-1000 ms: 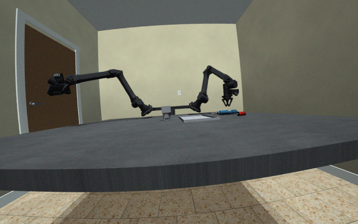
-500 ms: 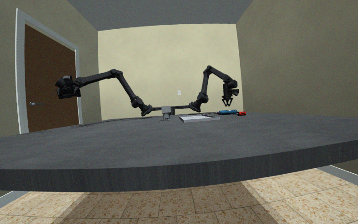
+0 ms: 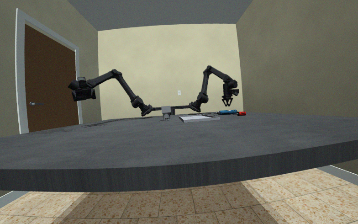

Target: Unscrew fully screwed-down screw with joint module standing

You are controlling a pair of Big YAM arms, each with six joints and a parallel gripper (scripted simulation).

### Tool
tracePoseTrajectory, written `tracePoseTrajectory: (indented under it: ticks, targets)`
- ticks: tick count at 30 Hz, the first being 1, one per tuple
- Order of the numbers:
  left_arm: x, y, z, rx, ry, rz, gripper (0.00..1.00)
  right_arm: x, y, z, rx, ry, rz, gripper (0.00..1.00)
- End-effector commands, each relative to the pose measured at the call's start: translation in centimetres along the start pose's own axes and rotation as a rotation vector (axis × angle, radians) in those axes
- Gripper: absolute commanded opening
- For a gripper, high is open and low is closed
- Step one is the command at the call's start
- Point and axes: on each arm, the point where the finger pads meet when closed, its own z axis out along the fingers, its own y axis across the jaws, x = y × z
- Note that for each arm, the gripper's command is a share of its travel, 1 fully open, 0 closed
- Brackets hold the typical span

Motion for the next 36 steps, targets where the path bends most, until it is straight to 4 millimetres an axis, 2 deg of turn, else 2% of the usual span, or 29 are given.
tracePoseTrajectory:
  ticks: [1,6,8,9,11,12,13,15,17,23,25,26,28,29,32,33,36]
  targets:
    - [0.5,0.6,0.6,-0.029,0.016,-0.001,0.65,-0.2,4.8,3.8,-0.066,-0.022,0.002,0.86]
    - [0.5,0.6,0.6,-0.029,0.016,-0.001,0.65,-0.2,10.6,6.6,-0.114,-0.026,-0.014,0.86]
    - [0.5,0.6,0.6,-0.029,0.016,-0.001,0.65,-0.4,10.5,6.5,-0.112,-0.028,-0.015,0.86]
    - [0.5,0.6,0.6,-0.029,0.016,-0.001,0.65,-2.8,6.5,4.4,-0.033,-0.061,-0.044,0.86]
    - [0.5,0.6,0.6,-0.029,0.016,-0.001,0.65,-2.8,6.5,4.4,-0.033,-0.061,-0.044,0.86]
    - [0.5,0.6,0.6,-0.029,0.016,-0.001,0.65,-1.1,10.3,5.2,-0.085,-0.04,-0.03,0.86]
    - [0.5,0.6,0.6,-0.029,0.016,-0.001,0.65,-1.7,12.3,5.7,-0.107,-0.051,-0.039,0.86]
    - [0.5,0.6,0.6,-0.029,0.016,-0.001,0.65,-1.6,14.7,6.2,-0.126,-0.052,-0.047,0.86]
    - [0.5,0.6,0.6,-0.029,0.016,-0.001,0.65,-0.1,18.0,7.8,-0.168,-0.03,-0.042,0.86]
    - [0.5,0.6,0.6,-0.029,0.016,-0.001,0.65,0.1,25.4,9.0,-0.222,-0.034,-0.07,0.86]
    - [0.5,0.6,0.6,-0.029,0.016,-0.001,0.65,-0.5,25.0,8.7,-0.213,-0.044,-0.074,0.86]
    - [0.5,0.6,0.6,-0.029,0.016,-0.001,0.65,-2.2,21.3,8.0,-0.144,-0.071,-0.082,0.86]
    - [0.5,0.6,0.6,-0.029,0.016,-0.001,0.65,-2.2,21.3,8.0,-0.144,-0.071,-0.082,0.86]
    - [0.5,0.6,0.6,-0.029,0.016,-0.001,0.65,-0.7,25.4,7.9,-0.201,-0.053,-0.082,0.86]
    - [0.5,0.6,0.6,-0.029,0.016,-0.001,0.65,-0.6,29.3,7.5,-0.233,-0.061,-0.101,0.86]
    - [0.5,0.6,0.6,-0.029,0.016,-0.001,0.65,0.4,31.2,7.9,-0.258,-0.044,-0.102,0.86]
    - [0.5,0.6,0.6,-0.029,0.016,-0.001,0.65,1.0,34.9,7.6,-0.287,-0.042,-0.118,0.86]
